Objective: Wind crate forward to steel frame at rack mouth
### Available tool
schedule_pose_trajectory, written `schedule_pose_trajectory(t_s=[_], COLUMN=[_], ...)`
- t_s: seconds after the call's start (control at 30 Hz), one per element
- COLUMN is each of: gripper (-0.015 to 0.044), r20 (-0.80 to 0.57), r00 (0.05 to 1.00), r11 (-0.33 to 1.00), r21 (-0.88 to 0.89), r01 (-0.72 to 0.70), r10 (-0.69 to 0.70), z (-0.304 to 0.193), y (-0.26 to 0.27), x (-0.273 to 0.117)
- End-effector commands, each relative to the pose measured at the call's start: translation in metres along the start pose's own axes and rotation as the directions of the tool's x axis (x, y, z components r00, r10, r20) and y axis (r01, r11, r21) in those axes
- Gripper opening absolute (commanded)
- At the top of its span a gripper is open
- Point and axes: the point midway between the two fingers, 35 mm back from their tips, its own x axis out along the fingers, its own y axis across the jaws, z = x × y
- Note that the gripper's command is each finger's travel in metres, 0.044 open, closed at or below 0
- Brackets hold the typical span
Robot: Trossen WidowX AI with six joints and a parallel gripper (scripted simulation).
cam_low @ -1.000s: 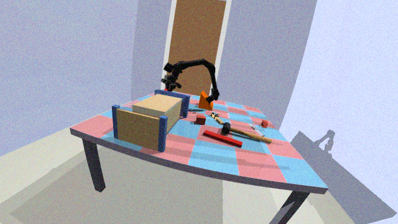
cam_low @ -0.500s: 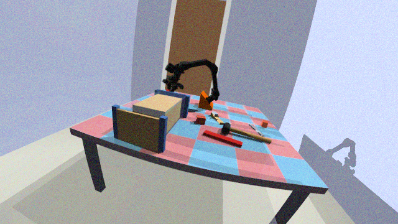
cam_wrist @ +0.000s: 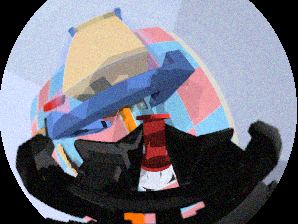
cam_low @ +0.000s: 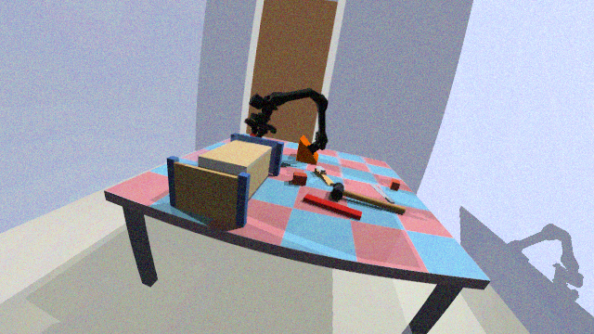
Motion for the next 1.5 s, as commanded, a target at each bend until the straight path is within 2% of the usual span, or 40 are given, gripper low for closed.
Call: schedule_pose_trajectory(t_s=[0.0,1.47], gripper=[0.0000,0.0000], r20=[-0.011,-0.013], r00=[0.999,0.999], r11=[0.999,0.999], r21=[0.013,0.015], r01=[-0.030,-0.033], r10=[0.030,0.033], z=[-0.004,-0.028], y=[0.017,0.066], x=[0.001,-0.011])
